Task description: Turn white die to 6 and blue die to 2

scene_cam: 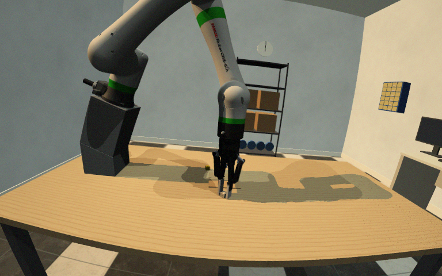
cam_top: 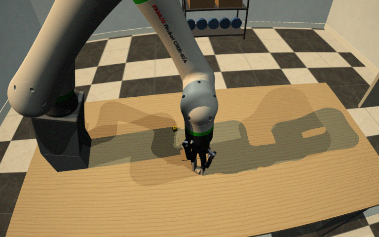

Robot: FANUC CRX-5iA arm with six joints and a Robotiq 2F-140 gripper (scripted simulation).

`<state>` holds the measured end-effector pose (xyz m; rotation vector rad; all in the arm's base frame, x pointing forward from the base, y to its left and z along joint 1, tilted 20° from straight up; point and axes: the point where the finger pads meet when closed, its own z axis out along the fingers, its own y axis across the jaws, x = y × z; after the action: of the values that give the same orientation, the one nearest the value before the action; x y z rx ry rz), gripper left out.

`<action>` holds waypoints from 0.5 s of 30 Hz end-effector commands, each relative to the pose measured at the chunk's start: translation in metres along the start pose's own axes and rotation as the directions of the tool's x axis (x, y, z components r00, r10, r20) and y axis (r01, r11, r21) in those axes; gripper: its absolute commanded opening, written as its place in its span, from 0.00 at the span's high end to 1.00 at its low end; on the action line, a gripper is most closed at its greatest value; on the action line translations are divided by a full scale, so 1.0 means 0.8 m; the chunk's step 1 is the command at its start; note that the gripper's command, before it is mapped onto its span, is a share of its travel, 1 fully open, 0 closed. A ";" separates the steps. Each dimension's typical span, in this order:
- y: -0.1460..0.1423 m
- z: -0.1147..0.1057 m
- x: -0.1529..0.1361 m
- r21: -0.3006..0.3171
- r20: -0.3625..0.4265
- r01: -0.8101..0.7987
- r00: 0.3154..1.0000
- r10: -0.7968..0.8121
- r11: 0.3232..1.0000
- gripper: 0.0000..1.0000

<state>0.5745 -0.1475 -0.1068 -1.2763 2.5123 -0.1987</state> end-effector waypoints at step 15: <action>0.000 0.000 0.000 0.000 0.000 0.000 1.000 0.000 1.000 0.91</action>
<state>0.5745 -0.1475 -0.1067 -1.2763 2.5123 -0.1987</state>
